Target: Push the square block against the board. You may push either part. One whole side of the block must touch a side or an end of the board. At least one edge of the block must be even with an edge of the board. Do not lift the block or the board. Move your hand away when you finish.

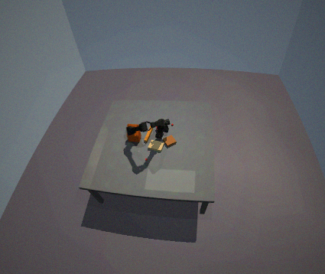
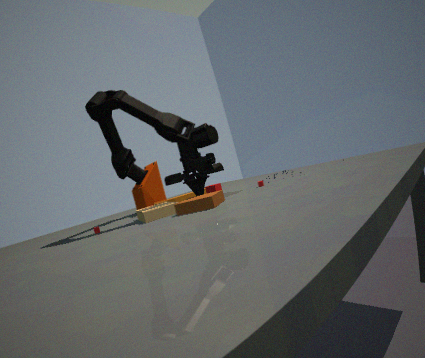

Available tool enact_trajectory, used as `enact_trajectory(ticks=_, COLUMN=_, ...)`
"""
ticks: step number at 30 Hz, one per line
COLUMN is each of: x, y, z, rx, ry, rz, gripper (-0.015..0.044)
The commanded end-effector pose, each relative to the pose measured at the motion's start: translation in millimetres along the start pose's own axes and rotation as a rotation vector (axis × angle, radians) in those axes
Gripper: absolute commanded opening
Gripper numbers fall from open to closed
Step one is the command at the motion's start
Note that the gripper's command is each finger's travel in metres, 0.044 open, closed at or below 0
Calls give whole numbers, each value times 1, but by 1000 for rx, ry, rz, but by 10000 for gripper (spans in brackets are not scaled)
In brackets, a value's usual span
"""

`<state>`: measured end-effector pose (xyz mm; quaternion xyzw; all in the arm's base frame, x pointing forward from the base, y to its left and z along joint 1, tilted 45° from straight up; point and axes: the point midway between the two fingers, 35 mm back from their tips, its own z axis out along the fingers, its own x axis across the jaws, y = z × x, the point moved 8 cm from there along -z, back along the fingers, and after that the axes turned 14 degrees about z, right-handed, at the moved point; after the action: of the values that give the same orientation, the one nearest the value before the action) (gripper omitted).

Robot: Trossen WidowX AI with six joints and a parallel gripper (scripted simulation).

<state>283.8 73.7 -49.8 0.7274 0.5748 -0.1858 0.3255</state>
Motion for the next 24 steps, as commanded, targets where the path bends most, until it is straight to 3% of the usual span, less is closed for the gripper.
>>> enact_trajectory(ticks=1, x=-1, y=-5, z=1, rx=2, ry=-4, rz=-4, gripper=0)
enact_trajectory(ticks=24, x=-4, y=-25, z=1, rx=3, ry=-3, rz=-5, gripper=0)
